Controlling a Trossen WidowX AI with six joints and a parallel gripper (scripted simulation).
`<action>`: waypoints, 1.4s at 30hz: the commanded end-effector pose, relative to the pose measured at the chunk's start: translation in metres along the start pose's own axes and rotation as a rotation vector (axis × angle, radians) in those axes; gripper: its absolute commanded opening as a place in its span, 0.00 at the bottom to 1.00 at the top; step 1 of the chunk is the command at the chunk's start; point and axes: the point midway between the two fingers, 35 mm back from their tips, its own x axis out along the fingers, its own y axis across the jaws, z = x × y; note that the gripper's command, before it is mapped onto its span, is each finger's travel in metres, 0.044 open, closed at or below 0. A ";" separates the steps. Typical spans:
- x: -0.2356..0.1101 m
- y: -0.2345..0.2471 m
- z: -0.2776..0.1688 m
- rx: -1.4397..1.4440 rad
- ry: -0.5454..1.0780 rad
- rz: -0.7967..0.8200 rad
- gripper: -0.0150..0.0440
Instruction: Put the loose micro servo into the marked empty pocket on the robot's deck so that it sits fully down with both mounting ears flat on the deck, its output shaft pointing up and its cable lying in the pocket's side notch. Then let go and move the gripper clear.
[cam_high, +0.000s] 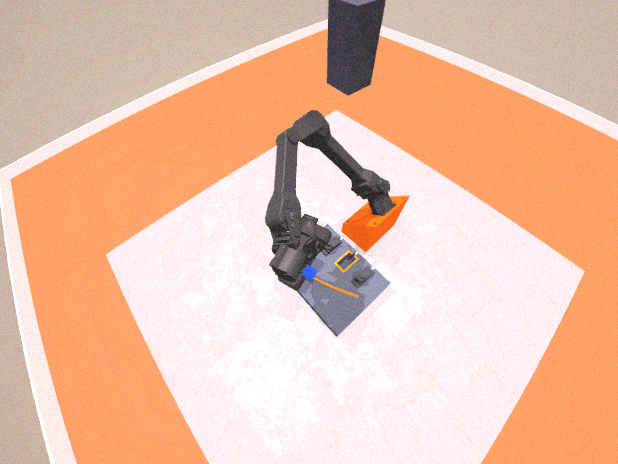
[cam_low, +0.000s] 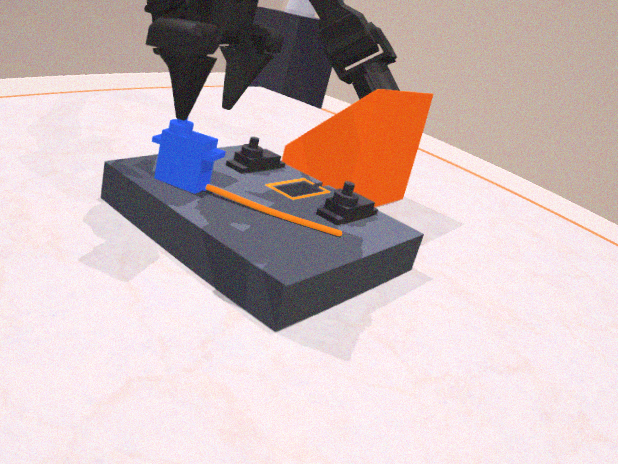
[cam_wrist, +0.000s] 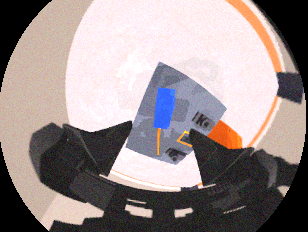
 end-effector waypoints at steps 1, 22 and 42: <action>0.016 -0.001 0.000 -0.006 -0.009 -0.006 1.00; 0.037 -0.002 0.000 -0.006 -0.010 -0.006 0.91; 0.028 -0.001 0.000 -0.006 -0.009 -0.006 0.25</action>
